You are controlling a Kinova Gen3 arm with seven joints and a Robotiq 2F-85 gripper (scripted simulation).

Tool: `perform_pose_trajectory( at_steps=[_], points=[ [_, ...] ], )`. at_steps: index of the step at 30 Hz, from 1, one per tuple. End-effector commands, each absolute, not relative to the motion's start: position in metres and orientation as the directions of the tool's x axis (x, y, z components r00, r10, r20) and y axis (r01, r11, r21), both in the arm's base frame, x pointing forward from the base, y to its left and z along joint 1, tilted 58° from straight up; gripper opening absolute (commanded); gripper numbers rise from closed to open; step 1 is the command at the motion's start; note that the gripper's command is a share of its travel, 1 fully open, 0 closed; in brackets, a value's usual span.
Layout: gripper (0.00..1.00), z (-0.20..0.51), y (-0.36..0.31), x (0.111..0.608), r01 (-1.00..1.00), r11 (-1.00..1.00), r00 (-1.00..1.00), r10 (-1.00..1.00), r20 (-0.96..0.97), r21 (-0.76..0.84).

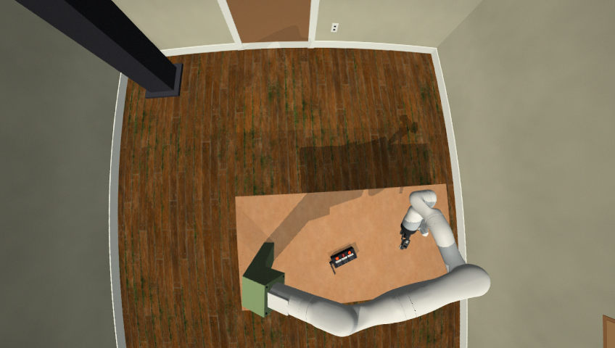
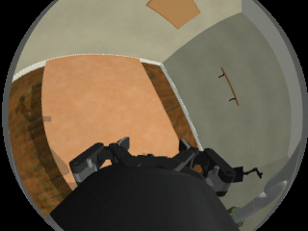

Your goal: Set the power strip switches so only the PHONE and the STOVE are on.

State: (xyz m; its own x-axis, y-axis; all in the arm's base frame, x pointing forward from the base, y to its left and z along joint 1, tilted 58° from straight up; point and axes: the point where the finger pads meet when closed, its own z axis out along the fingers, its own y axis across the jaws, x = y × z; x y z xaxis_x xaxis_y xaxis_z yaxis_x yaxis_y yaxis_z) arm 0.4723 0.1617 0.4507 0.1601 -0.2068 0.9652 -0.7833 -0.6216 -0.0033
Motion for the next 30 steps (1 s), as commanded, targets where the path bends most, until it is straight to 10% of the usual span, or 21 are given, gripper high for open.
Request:
perform_pose_trajectory(
  at_steps=[1,17,18,30],
  points=[
    [1.00,0.4513,0.1620,0.4719,-0.783,-0.622,0.159,-0.208,0.965,-0.005],
    [1.00,0.4513,0.1620,0.4719,-0.783,-0.622,0.159,-0.208,0.965,-0.005],
    [0.00,0.4513,0.1620,0.4719,-0.783,-0.622,0.159,-0.208,0.965,-0.005],
    [0.00,0.4513,0.1620,0.4719,-0.783,-0.622,0.159,-0.208,0.965,-0.005]
  ],
)
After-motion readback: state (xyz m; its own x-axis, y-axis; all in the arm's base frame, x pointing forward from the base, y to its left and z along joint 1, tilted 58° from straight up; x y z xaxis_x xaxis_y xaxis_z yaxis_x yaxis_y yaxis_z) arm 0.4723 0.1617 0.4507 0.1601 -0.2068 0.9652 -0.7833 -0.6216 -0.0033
